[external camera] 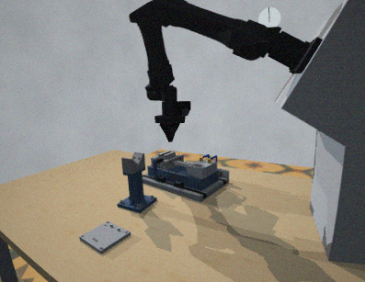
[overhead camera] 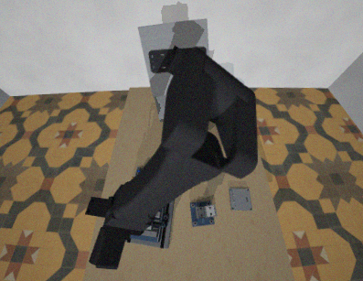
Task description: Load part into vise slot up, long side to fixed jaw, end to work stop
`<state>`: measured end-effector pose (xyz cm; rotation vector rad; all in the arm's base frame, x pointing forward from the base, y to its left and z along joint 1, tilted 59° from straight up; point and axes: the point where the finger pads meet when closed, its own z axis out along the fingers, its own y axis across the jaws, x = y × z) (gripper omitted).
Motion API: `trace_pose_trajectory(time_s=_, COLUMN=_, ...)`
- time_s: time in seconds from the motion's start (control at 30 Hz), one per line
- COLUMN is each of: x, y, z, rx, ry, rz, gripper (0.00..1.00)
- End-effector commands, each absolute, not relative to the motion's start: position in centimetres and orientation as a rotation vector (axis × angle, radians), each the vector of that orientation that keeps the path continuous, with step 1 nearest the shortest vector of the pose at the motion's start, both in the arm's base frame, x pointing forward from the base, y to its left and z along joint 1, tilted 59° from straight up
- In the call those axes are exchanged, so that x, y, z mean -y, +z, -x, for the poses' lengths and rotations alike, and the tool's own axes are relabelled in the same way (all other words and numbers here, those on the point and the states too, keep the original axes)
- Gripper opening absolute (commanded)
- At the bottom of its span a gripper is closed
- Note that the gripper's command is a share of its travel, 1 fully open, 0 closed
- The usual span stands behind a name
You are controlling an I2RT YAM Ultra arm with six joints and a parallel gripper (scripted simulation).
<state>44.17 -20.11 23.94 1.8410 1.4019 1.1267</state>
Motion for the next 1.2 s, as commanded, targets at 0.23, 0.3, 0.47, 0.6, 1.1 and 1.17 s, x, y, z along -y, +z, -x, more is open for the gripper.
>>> trace_pose_trajectory(time_s=0.23, x=20.54, y=23.39, z=-42.13, rx=-1.4, ry=1.107, rz=-1.882, gripper=0.0)
trace_pose_trajectory(time_s=0.3, x=20.63, y=23.01, z=-42.19, rx=-1.401, ry=1.105, rz=-1.891, gripper=0.0)
trace_pose_trajectory(time_s=0.47, x=20.64, y=23.01, z=-42.18, rx=-1.401, ry=1.104, rz=-1.891, gripper=0.0)
trace_pose_trajectory(time_s=0.6, x=20.68, y=23.08, z=-42.23, rx=-1.4, ry=1.104, rz=-1.887, gripper=0.0)
trace_pose_trajectory(time_s=1.1, x=20.12, y=23.77, z=-42.3, rx=-1.39, ry=1.107, rz=-1.884, gripper=0.0)
trace_pose_trajectory(time_s=1.17, x=20.14, y=23.81, z=-42.33, rx=-1.39, ry=1.107, rz=-1.881, gripper=0.0)
